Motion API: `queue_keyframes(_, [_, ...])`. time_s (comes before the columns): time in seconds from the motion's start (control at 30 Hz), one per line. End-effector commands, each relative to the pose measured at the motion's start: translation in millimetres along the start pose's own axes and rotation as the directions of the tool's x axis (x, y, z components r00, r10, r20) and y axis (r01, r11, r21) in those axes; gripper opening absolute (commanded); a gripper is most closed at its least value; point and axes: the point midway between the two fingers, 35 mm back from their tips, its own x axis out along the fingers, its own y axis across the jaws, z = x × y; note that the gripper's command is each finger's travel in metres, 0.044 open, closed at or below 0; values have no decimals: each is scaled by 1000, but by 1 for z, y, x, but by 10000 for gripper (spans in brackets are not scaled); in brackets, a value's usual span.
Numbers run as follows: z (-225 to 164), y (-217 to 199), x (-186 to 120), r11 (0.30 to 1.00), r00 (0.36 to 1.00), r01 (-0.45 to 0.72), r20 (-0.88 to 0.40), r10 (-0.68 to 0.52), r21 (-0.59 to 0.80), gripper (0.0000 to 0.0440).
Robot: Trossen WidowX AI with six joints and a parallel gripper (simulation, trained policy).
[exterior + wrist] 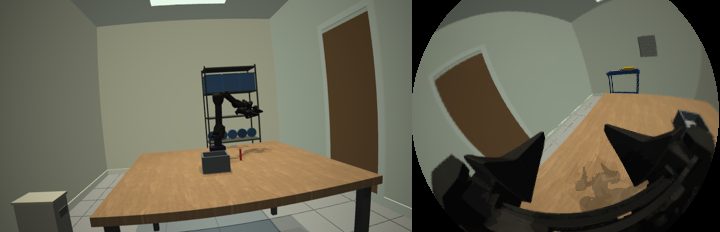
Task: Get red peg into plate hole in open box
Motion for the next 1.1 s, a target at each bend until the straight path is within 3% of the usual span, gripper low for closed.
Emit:
queue_keyframes(0.0, [1, -1, 4, 1000, 1000, 5, -12, -5, -9, 413])
queue_keyframes(0.1, [6, -6, 22, 999, 998, 29, -55, -31, -38, 433])
queue_keyframes(0.57, [17, -98, 117, 971, 905, 193, -357, -231, -140, 415])
queue_keyframes(0.8, [21, -156, 136, 951, 814, 288, -494, -307, -117, 414])
queue_keyframes(1.07, [21, -219, 138, 901, 686, 430, -629, -365, -54, 418])
